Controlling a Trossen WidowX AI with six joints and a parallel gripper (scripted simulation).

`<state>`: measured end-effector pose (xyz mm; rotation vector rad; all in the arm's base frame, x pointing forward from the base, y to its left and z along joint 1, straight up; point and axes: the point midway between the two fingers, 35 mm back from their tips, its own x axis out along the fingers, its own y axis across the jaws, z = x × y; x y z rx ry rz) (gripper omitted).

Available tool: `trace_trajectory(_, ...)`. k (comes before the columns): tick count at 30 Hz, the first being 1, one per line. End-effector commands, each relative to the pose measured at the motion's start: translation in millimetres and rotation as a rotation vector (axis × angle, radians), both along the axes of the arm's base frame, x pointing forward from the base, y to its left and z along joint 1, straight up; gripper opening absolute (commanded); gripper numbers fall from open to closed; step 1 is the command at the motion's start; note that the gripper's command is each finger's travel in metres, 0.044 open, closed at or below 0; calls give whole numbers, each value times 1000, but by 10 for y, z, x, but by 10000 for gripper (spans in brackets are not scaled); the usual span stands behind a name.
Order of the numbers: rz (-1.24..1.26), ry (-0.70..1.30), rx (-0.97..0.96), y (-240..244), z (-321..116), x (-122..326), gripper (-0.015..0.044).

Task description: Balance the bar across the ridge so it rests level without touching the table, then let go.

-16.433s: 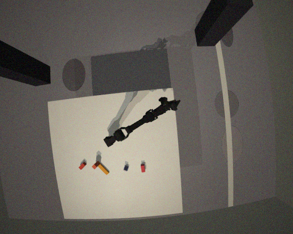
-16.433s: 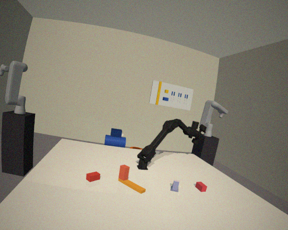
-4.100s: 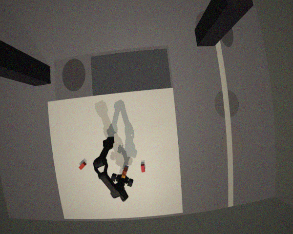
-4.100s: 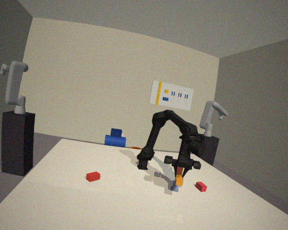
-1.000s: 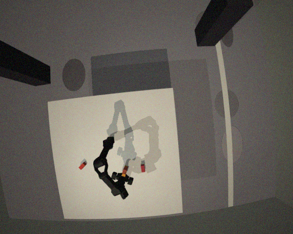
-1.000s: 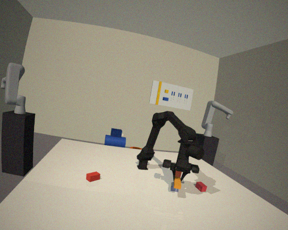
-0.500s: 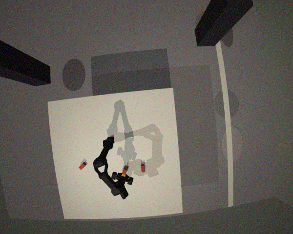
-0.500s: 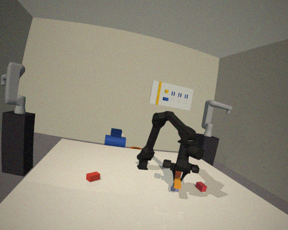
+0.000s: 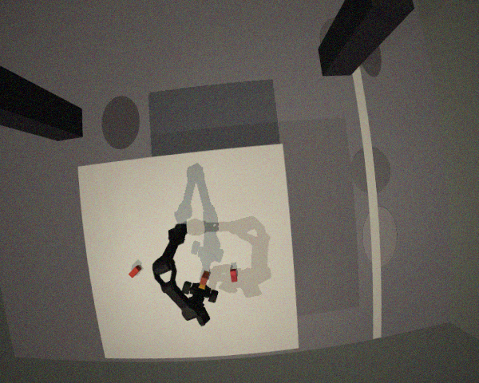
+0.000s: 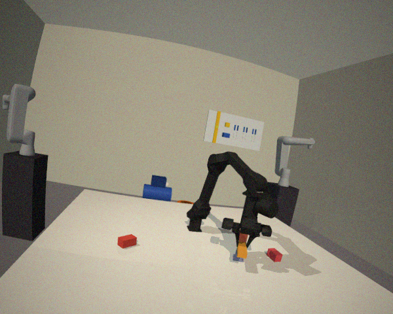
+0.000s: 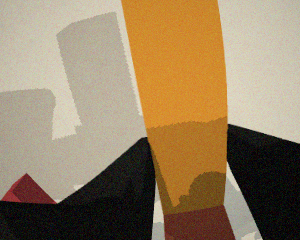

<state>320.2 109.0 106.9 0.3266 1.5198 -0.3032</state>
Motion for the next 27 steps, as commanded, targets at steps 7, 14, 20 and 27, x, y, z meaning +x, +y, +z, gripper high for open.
trace_trajectory(7, -6, 0, 1, 2, -19, 0, 0)
trace_trajectory(14, -6, 0, 1, 1, -24, 0, 0)
trace_trajectory(20, -6, 0, 1, 1, -29, 0, 0)
trace_trajectory(27, -6, 0, 1, 0, -36, 1, 0)
